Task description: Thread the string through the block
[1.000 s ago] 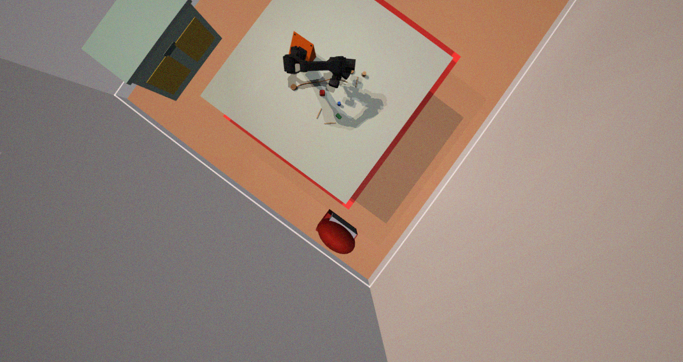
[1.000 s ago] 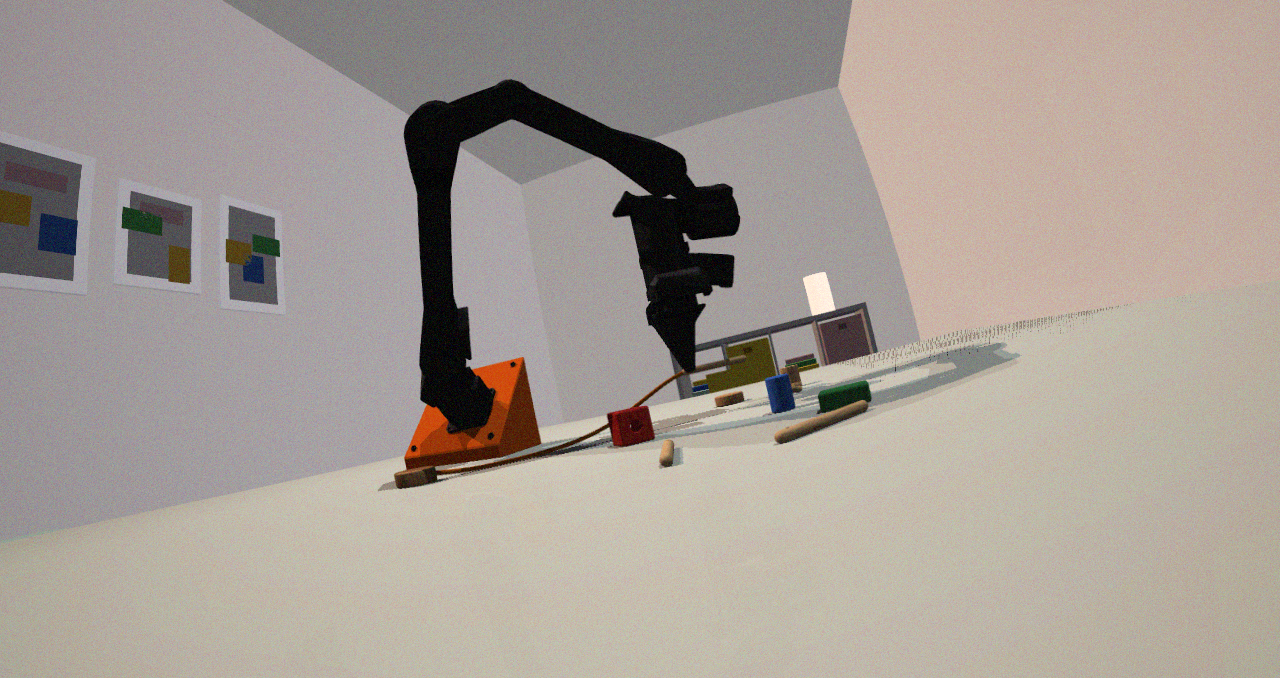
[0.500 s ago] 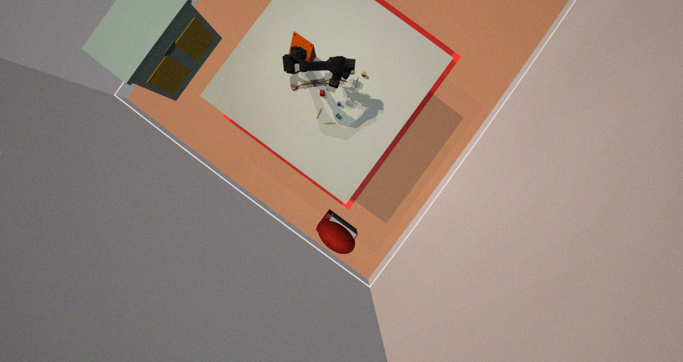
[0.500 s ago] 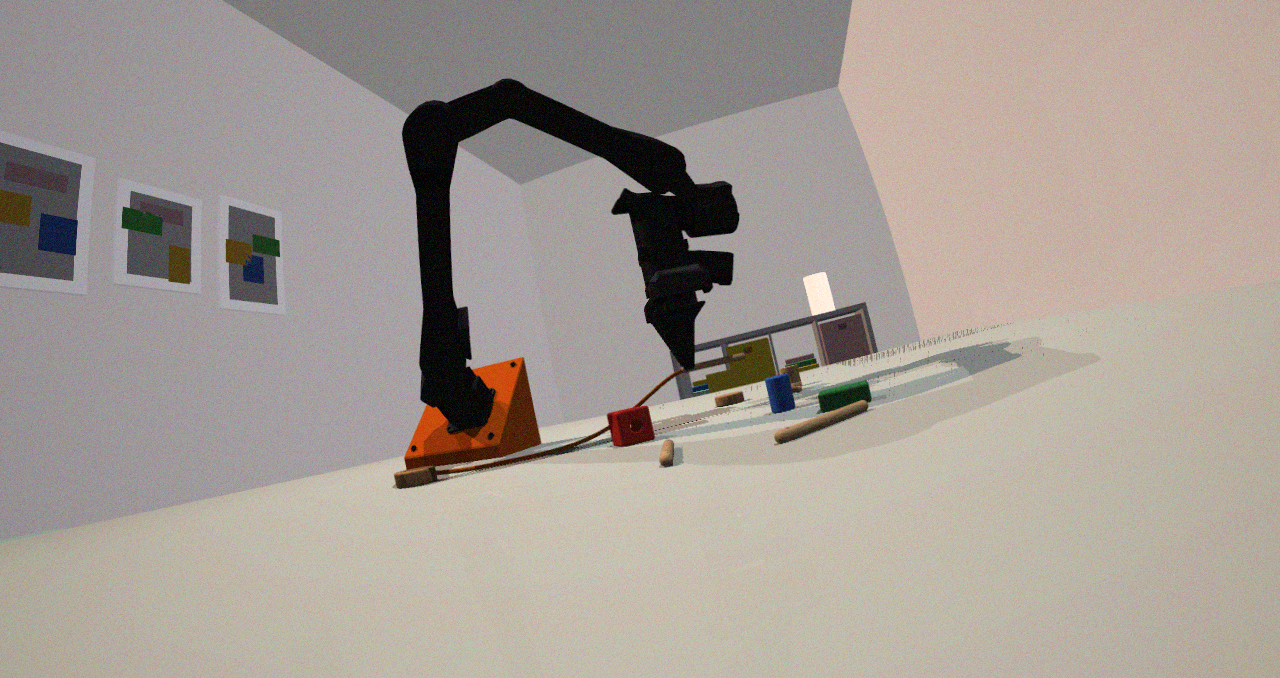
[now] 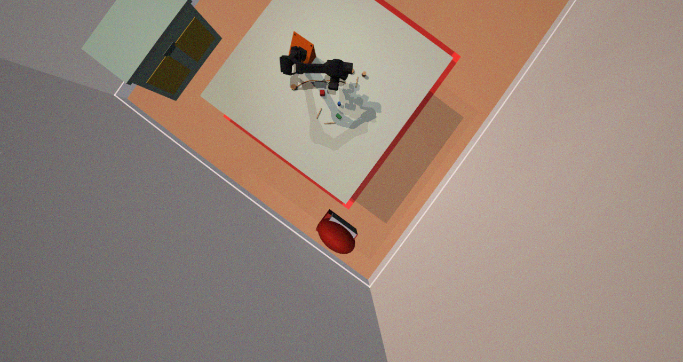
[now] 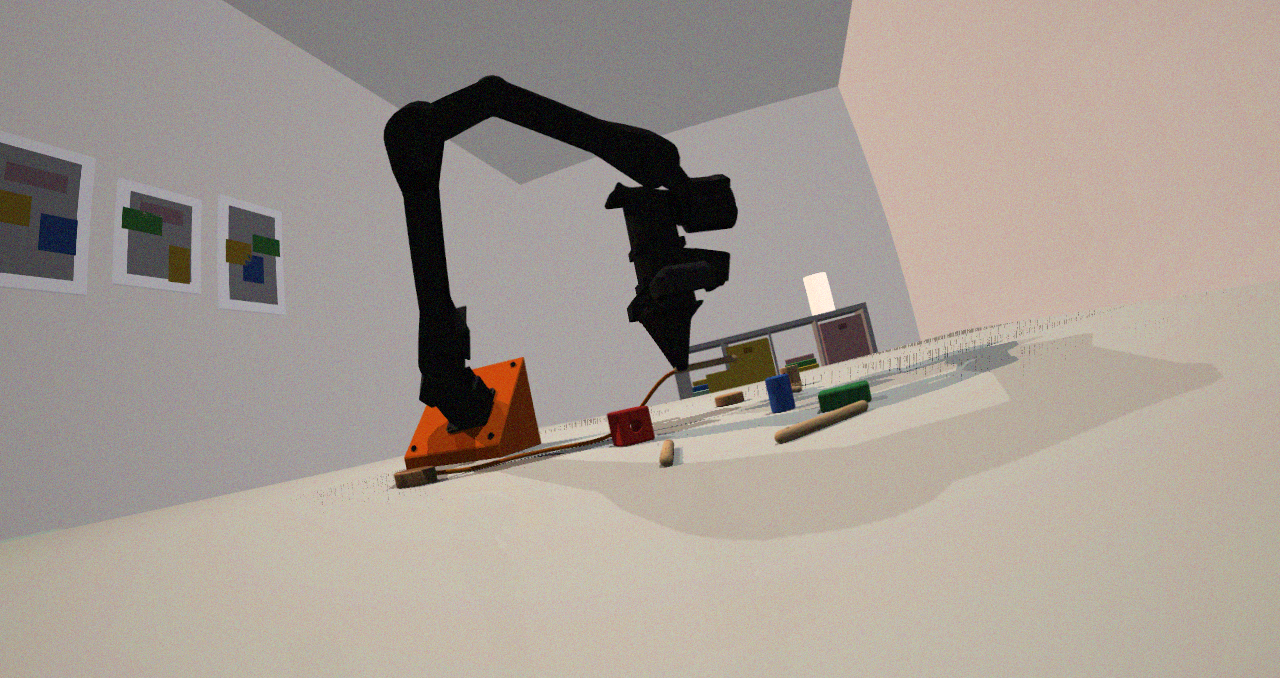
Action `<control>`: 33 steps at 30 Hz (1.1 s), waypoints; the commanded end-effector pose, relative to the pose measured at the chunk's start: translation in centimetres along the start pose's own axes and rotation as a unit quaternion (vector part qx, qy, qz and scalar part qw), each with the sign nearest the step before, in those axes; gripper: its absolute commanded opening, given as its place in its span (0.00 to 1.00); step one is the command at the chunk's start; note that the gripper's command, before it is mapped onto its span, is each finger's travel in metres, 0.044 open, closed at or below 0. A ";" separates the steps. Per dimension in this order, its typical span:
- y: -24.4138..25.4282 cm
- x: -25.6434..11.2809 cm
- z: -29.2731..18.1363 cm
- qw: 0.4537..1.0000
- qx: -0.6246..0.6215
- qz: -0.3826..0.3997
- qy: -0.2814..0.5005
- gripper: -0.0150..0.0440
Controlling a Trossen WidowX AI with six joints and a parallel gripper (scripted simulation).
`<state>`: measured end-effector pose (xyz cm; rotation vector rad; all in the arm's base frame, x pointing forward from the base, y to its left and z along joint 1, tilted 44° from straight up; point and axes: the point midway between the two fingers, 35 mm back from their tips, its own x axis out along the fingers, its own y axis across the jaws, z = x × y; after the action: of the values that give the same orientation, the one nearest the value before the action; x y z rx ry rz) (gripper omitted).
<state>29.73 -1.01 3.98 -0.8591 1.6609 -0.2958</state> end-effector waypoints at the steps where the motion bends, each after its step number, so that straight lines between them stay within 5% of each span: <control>1: -0.3 0.0 -0.4 1.000 -0.021 0.006 0.003 0.25; 33: -3.0 0.0 -3.7 0.979 -0.201 0.040 0.006 0.25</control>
<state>27.75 -3.91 6.78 -1.0727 1.7830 0.0594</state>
